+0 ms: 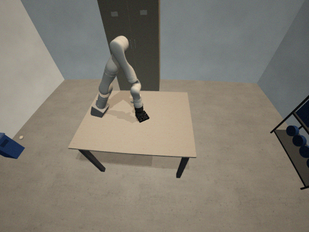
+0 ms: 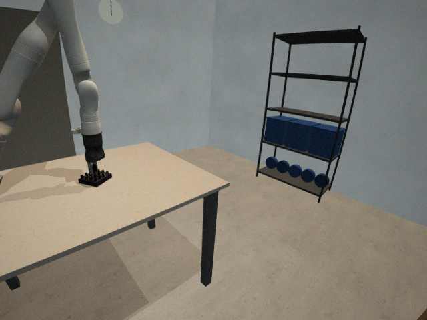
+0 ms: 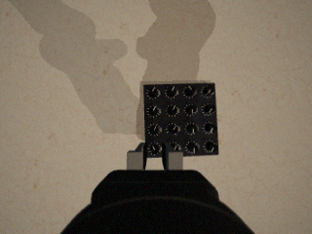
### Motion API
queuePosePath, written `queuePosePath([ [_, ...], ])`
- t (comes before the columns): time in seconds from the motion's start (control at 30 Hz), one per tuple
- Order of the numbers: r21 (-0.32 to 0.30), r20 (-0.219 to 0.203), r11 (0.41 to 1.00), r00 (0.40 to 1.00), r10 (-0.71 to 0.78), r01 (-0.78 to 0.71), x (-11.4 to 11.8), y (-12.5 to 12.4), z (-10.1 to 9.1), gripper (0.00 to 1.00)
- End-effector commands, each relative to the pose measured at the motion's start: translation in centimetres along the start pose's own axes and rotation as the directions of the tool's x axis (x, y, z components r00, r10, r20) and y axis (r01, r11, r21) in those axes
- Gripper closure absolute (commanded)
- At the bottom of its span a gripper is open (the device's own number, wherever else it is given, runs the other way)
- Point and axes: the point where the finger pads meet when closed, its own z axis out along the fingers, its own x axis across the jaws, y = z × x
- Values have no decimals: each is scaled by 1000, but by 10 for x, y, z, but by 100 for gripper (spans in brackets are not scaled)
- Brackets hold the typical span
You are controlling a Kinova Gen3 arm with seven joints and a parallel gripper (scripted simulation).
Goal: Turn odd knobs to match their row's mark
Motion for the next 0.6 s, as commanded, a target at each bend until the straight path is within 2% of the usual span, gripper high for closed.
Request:
queuePosePath([
  [0.0,-5,-4,1000,1000,3,-3,0,3,-2,54],
  [0.57,-5,-4,1000,1000,-3,3,0,2,-2,54],
])
